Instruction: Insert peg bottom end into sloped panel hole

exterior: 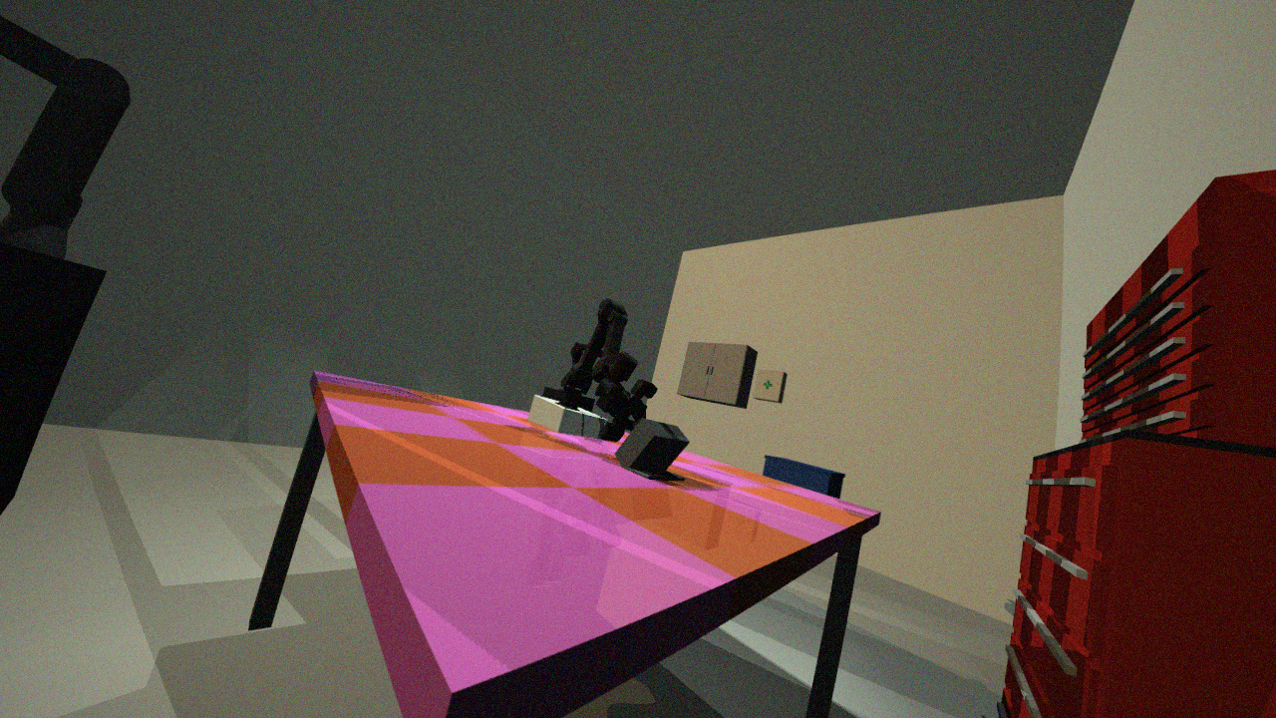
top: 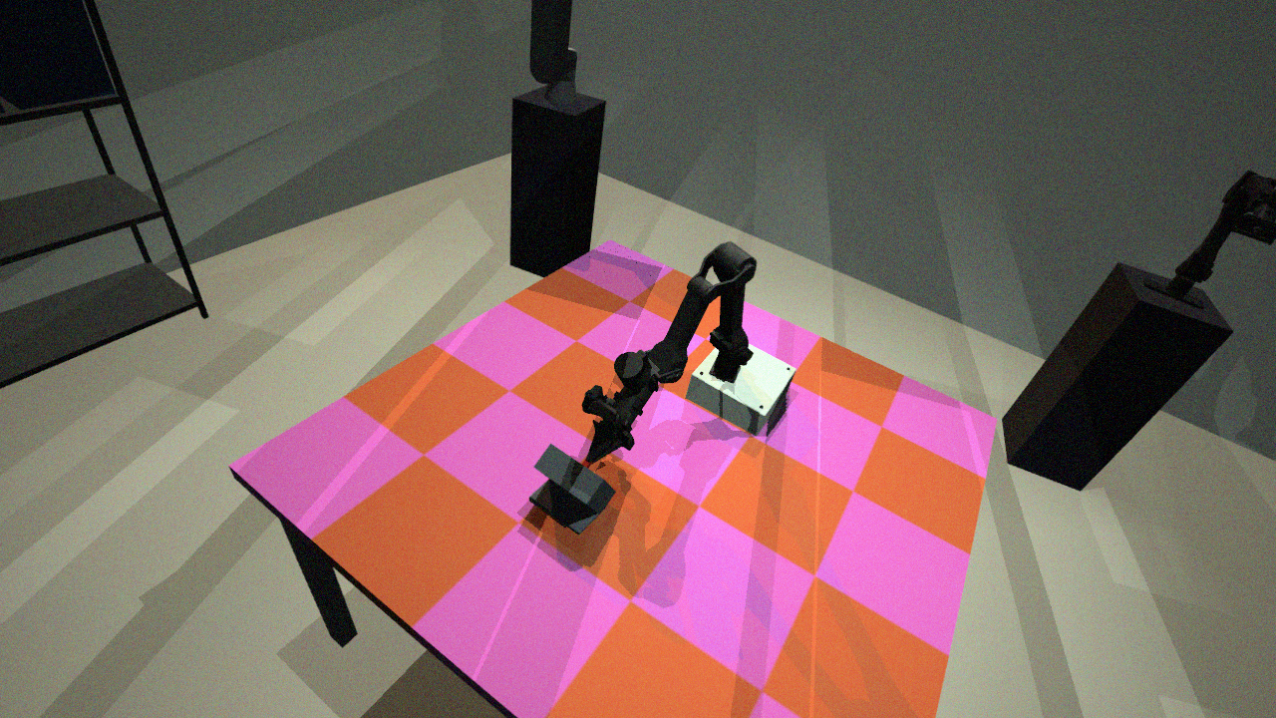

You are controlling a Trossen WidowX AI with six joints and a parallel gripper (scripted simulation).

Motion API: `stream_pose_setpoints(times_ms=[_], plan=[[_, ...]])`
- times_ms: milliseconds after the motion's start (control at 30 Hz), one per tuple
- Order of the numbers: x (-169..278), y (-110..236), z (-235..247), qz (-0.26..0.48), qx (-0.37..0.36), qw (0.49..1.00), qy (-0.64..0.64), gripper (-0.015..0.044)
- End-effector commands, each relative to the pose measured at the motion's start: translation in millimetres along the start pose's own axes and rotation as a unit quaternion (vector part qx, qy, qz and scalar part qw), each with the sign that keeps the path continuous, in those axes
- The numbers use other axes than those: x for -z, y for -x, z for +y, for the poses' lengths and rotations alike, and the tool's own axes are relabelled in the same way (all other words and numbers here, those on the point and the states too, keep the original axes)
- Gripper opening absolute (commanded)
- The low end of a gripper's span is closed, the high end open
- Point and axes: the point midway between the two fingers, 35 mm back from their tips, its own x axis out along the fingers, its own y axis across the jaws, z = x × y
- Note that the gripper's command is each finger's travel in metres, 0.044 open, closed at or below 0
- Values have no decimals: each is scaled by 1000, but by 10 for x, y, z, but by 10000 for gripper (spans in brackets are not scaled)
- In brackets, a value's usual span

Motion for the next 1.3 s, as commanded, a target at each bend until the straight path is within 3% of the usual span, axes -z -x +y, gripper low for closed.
stream_pose_setpoints(times_ms=[0, 533, 1267], plan=[[0, 2, 0, 0, 0, 1000, 0, 26], [-2, 27, 6, 0, 0, 1000, 0, 440], [-20, 243, 51, -1, 2, 1000, -1, 440]])
